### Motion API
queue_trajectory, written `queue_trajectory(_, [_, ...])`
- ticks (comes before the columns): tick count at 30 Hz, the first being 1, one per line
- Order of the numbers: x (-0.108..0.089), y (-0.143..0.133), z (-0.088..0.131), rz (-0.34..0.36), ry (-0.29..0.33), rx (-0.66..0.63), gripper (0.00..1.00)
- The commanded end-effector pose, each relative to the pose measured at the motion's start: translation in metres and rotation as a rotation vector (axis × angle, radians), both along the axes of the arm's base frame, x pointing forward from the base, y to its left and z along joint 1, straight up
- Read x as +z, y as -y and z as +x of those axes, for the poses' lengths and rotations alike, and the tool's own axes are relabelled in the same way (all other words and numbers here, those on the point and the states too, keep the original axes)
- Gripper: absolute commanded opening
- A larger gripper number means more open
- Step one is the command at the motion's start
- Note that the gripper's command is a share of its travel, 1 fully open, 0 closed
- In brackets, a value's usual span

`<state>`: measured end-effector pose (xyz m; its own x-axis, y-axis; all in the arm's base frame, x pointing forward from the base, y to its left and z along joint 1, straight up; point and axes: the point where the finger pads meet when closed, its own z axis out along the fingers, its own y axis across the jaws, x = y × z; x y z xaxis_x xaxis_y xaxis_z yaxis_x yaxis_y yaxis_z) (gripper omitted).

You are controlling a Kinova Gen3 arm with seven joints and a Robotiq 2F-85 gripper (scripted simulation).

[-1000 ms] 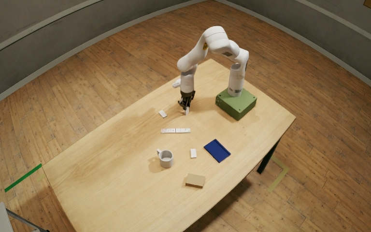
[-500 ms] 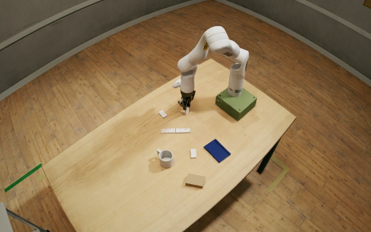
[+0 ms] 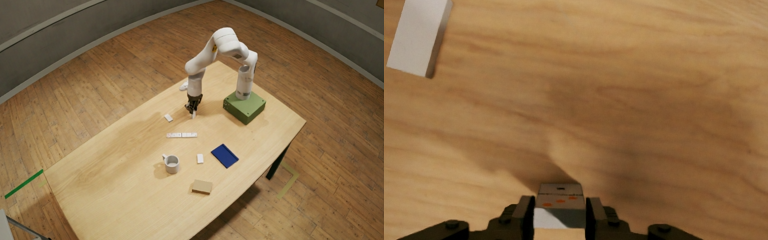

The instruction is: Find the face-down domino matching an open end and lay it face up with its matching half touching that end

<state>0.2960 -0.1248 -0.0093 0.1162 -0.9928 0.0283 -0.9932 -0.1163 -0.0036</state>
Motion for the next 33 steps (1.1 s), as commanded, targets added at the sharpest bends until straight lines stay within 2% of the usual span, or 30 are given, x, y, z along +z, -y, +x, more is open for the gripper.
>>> queue_trajectory(1, [0.0003, -0.0003, 0.0003, -0.006, 0.002, 0.000, 0.35])
queue_trajectory(33, [0.0003, -0.0047, -0.0002, -0.072, 0.010, 0.000, 0.35])
